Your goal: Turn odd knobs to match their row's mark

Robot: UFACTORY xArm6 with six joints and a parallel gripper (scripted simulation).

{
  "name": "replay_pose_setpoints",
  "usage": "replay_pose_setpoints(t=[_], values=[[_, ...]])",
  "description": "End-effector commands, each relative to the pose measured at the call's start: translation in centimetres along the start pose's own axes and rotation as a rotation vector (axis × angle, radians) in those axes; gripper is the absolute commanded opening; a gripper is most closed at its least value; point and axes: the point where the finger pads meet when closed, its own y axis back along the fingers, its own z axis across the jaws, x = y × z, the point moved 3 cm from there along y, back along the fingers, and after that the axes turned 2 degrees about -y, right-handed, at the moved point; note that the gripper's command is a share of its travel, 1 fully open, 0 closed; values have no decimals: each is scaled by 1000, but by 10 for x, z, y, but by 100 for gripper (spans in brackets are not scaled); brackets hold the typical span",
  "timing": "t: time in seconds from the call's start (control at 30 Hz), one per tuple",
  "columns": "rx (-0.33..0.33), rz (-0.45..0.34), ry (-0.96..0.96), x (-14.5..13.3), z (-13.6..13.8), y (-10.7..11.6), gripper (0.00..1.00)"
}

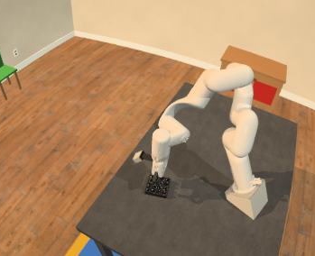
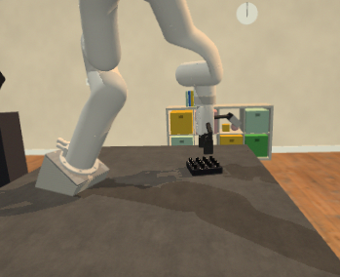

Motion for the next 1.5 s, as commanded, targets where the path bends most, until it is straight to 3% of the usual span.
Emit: replay_pose_setpoints(t=[0.0, 1.1, 1.47], values=[[1, 3, -1, 0, 0, 1, 100], [1, 2, -1, -47, 4, 0, 100], [1, 2, -1, -52, 5, 0, 100]])
